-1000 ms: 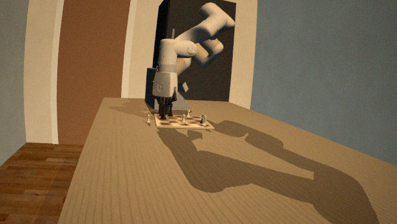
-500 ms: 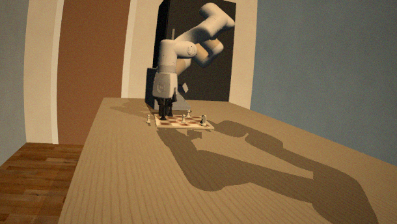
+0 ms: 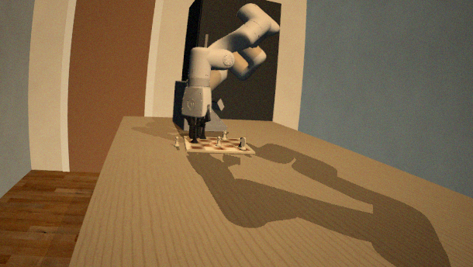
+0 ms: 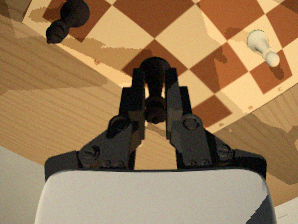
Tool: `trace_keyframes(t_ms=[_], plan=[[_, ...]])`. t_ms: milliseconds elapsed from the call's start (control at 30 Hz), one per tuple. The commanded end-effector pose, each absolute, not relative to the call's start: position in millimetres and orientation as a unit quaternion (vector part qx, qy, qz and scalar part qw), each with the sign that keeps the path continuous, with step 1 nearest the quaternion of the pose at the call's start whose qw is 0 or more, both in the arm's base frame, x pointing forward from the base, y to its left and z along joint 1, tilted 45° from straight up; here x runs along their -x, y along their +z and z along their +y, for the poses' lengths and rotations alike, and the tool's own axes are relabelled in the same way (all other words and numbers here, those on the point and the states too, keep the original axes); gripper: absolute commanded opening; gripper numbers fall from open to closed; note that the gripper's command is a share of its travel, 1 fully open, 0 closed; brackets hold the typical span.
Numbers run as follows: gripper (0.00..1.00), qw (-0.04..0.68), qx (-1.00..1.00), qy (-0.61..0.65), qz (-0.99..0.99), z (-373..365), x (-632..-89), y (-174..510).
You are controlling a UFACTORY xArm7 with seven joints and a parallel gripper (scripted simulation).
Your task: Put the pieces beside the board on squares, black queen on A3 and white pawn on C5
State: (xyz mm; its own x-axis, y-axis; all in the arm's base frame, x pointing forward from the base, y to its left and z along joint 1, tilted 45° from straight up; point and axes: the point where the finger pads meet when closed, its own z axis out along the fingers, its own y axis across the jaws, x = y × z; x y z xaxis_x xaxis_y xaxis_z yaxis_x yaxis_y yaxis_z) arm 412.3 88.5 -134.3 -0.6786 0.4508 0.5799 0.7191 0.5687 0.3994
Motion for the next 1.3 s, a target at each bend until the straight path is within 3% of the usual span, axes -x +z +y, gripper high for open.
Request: trace_keyframes(t_ms=[0,700,733,800,833,900,933,1000,1033,1100,1133,1267], plan=[[0.00,0.210,0.341,-0.316,-0.860,86.3,-414.0,-133.7],[0.00,0.210,0.341,-0.316,-0.860,86.3,-414.0,-133.7],[0.08,0.210,0.341,-0.316,-0.860,86.3,-414.0,-133.7],[0.08,0.210,0.341,-0.316,-0.860,86.3,-414.0,-133.7],[0.17,0.210,0.341,-0.316,-0.860,86.3,-414.0,-133.7],[0.17,0.210,0.341,-0.316,-0.860,86.3,-414.0,-133.7],[0.25,0.210,0.341,-0.316,-0.860,86.3,-414.0,-133.7],[0.25,0.210,0.341,-0.316,-0.860,86.3,-414.0,-133.7],[0.34,0.210,0.341,-0.316,-0.860,86.3,-414.0,-133.7],[0.34,0.210,0.341,-0.316,-0.860,86.3,-414.0,-133.7],[0.42,0.210,0.341,-0.316,-0.860,86.3,-414.0,-133.7],[0.42,0.210,0.341,-0.316,-0.860,86.3,-414.0,-133.7]])
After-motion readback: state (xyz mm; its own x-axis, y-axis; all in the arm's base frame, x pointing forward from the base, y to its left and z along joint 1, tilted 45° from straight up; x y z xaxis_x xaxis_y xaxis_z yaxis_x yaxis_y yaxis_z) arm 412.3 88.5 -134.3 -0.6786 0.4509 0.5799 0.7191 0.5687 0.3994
